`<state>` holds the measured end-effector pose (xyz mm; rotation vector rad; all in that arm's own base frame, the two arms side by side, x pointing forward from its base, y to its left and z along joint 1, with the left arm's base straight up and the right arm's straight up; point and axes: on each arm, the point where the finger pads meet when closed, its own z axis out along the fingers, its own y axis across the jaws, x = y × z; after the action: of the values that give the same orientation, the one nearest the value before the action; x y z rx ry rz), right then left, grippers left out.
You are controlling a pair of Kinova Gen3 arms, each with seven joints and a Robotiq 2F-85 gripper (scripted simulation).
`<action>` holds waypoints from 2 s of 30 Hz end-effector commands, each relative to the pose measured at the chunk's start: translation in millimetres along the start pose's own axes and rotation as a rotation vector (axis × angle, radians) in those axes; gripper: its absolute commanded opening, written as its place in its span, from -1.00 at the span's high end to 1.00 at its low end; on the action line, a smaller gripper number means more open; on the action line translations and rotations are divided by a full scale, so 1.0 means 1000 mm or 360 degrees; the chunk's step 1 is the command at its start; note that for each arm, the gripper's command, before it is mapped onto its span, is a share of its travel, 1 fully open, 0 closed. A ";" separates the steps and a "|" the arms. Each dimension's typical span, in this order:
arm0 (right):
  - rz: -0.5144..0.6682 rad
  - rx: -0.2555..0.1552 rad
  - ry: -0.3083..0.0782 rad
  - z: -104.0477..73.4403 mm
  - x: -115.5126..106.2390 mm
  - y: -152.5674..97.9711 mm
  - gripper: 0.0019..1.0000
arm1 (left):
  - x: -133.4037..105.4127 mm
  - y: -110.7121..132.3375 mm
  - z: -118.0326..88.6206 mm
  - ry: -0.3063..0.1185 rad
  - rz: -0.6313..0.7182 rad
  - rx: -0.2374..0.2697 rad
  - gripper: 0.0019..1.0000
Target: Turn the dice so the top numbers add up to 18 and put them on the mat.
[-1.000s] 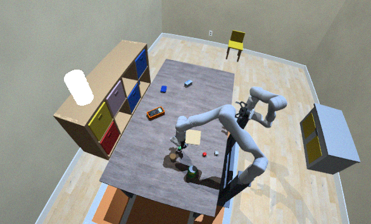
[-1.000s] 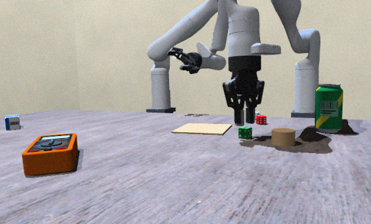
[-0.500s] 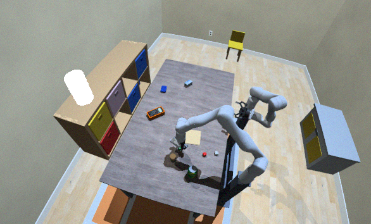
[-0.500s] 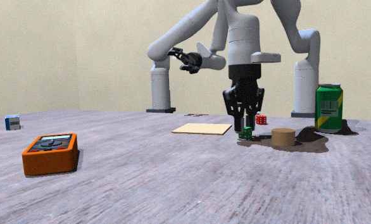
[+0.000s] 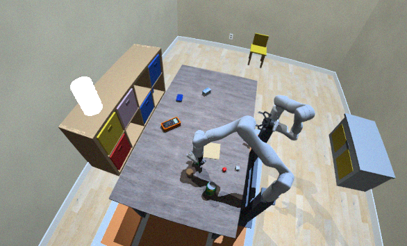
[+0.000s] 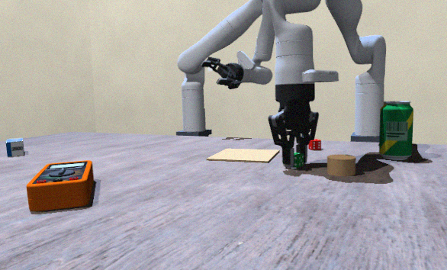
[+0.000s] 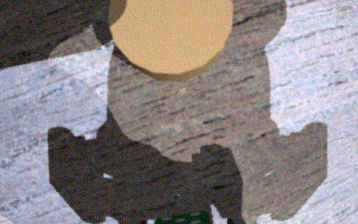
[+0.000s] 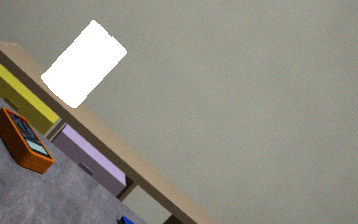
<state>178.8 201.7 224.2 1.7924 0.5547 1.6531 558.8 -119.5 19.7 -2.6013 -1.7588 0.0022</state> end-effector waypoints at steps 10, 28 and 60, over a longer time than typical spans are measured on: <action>0.0002 0.0000 0.0000 0.000 0.000 0.000 -1.00 | 0.000 0.001 -0.001 0.0001 0.0000 -0.0003 0.07; 0.0002 0.0000 0.0000 0.000 0.000 0.000 -1.00 | 0.000 0.001 -0.001 0.0001 0.0000 -0.0003 0.43; 0.0002 0.0000 0.0000 0.000 0.000 0.000 -1.00 | 0.000 0.001 -0.038 0.0000 0.0000 -0.0003 0.43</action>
<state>178.8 201.7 224.2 1.7924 0.5547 1.6531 558.8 -119.4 37.8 -2.6012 -1.7588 0.0023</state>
